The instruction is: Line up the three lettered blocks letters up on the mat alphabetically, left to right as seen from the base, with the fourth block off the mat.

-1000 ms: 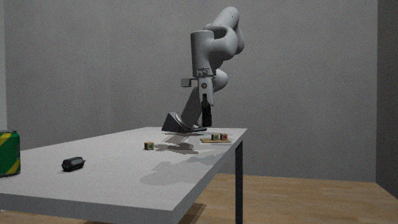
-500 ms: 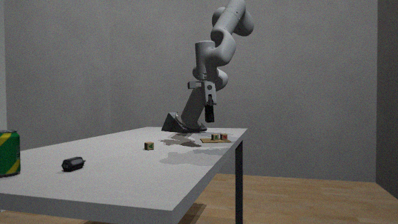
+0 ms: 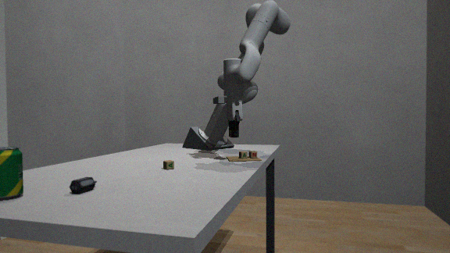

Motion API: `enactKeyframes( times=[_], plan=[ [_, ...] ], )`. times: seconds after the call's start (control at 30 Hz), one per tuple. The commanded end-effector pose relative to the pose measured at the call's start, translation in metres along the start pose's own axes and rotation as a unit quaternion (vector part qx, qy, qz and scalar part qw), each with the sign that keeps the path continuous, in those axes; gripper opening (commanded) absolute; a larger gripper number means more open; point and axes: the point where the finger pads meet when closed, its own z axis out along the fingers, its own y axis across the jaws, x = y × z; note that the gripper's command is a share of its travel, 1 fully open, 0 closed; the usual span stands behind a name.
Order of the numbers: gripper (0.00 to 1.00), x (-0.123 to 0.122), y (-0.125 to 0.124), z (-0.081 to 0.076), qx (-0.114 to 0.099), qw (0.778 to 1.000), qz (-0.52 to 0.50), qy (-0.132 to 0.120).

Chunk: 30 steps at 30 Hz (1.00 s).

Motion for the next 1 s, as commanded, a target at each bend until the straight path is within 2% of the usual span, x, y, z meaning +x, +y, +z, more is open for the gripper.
enactKeyframes(
  times=[0.0, 0.7, 0.83, 0.97],
  plan=[
    [0.28, -0.007, 0.032, -0.001, 0.011, 1.0, -0.014, 0.005],
    [0.28, -0.008, 0.035, 0.0, 0.01, 1.0, -0.015, 0.005],
    [0.28, -0.008, 0.035, 0.006, 0.011, 1.0, -0.016, 0.004],
    [0.28, -0.008, 0.035, 0.021, 0.011, 1.0, -0.016, 0.004]
  ],
)
